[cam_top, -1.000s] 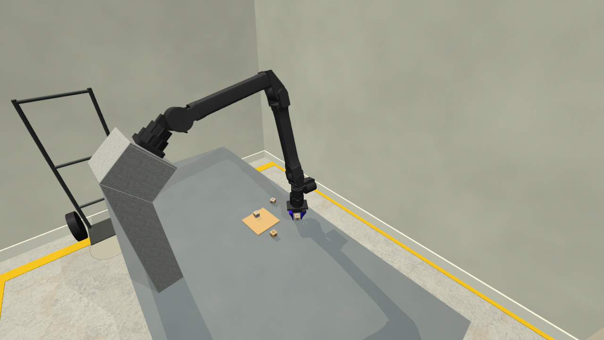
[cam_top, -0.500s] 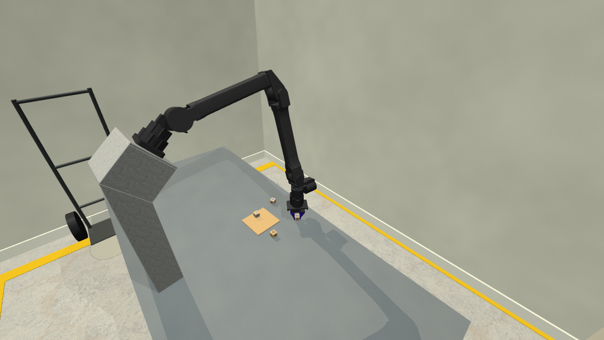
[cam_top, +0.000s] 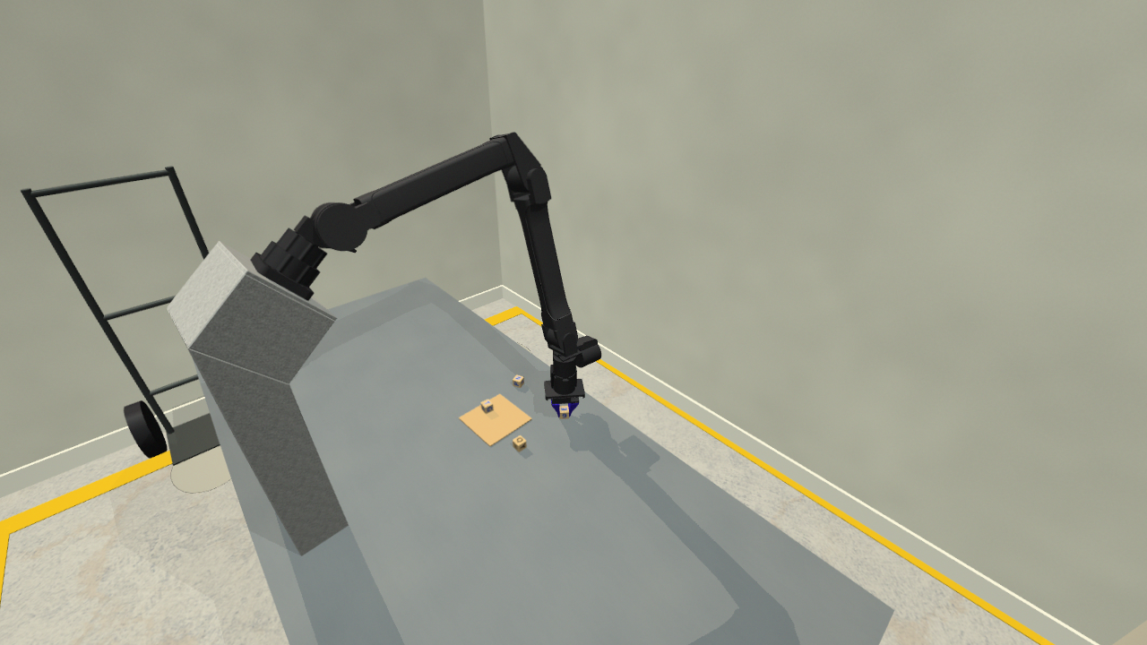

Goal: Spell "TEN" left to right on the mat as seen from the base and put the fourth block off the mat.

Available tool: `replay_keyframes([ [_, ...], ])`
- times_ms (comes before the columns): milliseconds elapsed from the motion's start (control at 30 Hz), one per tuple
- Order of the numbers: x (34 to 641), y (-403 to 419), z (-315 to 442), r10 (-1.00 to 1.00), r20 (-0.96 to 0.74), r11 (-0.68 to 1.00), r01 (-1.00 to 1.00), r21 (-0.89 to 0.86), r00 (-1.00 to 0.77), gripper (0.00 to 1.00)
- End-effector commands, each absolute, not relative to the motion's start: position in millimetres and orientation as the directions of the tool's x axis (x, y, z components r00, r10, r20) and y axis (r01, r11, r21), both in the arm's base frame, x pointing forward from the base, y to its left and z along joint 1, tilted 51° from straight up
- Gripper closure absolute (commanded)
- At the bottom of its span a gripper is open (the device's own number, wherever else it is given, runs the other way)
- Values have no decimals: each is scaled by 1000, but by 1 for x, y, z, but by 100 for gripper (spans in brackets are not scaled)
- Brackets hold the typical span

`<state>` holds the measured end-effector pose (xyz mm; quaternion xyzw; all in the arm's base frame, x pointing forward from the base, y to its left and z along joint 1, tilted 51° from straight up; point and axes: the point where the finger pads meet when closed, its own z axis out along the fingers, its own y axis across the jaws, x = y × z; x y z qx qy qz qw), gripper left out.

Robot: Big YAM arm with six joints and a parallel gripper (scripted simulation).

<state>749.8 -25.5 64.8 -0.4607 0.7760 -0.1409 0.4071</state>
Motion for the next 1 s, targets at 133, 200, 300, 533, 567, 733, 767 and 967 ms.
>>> replay_keyframes([
  [133,756,-14,76,-829,-512,534,-590,-606,-224,78],
  [200,756,-14,76,-829,-512,534,-590,-606,-224,78],
  [300,756,-14,76,-829,-512,534,-590,-606,-224,78],
  [533,752,-14,93,-830,-515,532,-580,-617,-214,78],
  [567,749,-14,92,-831,-513,531,-583,-615,-215,78],
  [733,727,-39,104,-832,-502,535,-583,-612,-236,78],
  [767,722,-40,108,-832,-502,535,-583,-612,-236,78],
  [967,687,-46,134,-832,-502,534,-583,-612,-235,78],
])
